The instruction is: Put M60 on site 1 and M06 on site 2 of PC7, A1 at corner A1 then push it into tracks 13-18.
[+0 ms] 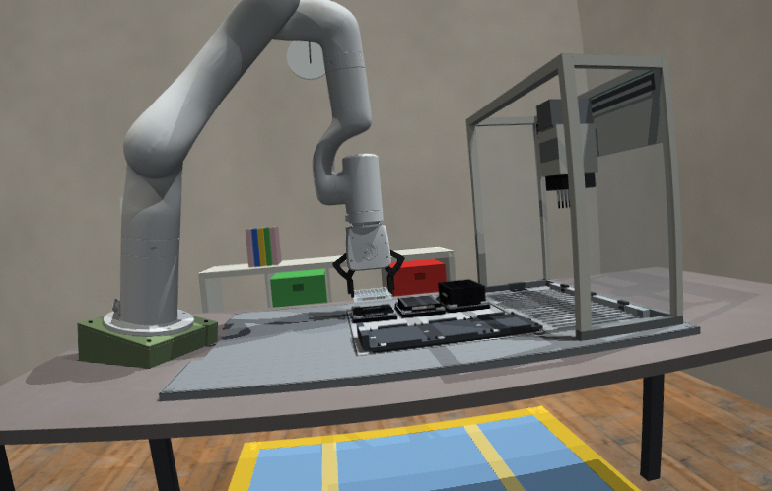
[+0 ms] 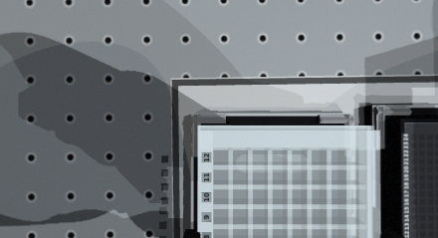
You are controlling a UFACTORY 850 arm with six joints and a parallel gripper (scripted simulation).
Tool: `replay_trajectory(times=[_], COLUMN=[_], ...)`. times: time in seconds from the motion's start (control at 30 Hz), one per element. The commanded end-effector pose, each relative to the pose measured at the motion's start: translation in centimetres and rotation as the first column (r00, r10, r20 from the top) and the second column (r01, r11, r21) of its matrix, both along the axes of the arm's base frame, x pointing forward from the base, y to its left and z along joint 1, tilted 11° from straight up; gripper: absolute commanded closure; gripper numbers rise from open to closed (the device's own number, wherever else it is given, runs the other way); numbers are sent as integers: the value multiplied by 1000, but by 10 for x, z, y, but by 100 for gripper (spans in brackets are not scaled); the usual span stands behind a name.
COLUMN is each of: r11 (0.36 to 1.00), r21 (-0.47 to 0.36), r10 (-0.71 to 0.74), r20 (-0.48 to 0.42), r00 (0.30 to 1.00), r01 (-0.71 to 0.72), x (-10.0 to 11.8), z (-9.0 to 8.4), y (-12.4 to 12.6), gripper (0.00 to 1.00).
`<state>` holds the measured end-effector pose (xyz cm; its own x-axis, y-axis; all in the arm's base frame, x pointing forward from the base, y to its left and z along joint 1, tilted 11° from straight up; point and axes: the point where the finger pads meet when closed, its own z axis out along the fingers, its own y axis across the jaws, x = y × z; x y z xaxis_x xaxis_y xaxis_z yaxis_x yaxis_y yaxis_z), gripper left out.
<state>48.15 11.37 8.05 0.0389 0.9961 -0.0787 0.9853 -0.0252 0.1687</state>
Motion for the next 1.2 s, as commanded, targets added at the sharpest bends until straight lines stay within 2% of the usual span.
replay_trajectory(times=[0.0, 1.17], r11=[1000, 1000], r21=[1, 1], r10=[0, 0], r20=[-2, -2], r00=[1000, 1000], r01=[0, 0], x=[-1, -9], z=[9, 60], y=[1, 5], gripper=[100, 100])
